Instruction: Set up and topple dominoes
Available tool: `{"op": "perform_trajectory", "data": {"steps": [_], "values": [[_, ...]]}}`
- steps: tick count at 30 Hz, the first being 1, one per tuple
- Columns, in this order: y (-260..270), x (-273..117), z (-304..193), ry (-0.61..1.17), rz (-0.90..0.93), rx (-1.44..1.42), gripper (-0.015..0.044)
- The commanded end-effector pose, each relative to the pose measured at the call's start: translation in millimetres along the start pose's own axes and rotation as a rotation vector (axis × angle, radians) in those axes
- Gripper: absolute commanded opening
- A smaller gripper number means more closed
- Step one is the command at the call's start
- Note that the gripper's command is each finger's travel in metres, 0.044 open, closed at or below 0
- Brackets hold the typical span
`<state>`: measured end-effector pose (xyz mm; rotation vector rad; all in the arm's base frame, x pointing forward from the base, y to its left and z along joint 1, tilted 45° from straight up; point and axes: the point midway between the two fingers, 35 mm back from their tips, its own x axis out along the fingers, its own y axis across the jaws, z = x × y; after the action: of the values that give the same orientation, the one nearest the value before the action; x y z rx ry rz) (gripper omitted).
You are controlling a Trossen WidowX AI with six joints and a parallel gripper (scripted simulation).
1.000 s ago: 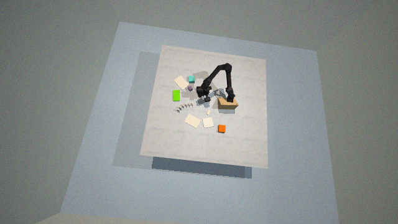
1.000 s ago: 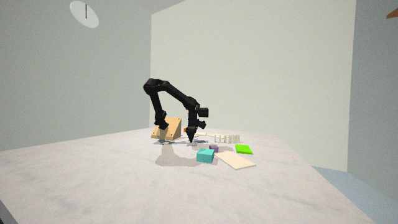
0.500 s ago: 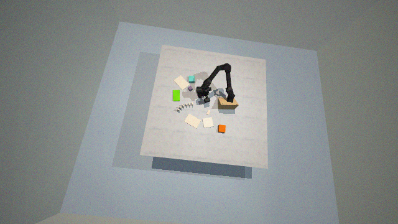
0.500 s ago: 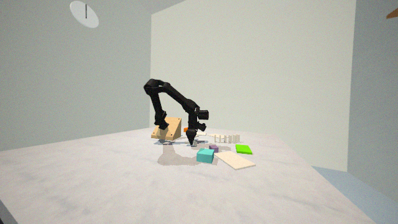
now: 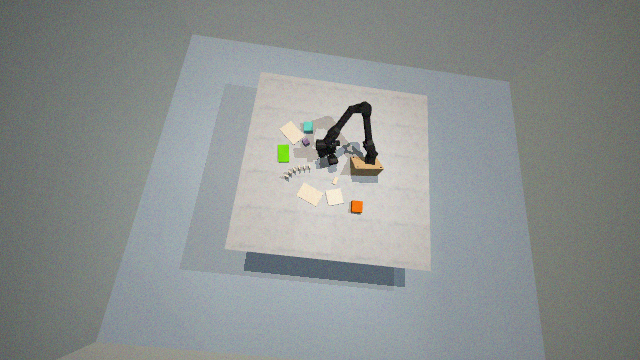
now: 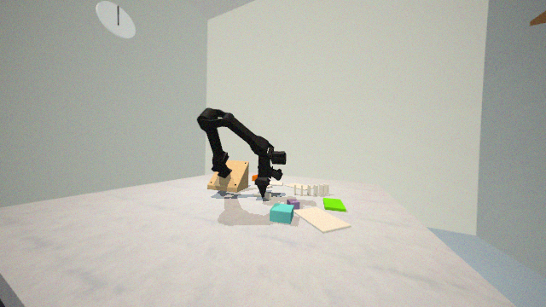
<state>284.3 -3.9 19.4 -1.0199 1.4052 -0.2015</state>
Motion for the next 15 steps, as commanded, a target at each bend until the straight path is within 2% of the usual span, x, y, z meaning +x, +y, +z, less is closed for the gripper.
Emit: {"op": "perform_trajectory", "data": {"steps": [1,6,11,15], "values": [[-0.3,0.5,-0.8,0.002,-0.005,-0.008,0.0144],[-0.3,0.5,-0.8,0.002,-0.005,-0.008,0.0111],[1.1,-1.3,-0.8,-0.002,-0.003,-0.003,0.0107],[9.1,-39.7,5.0,-0.026,0.018,0.014,0.0107]]}}
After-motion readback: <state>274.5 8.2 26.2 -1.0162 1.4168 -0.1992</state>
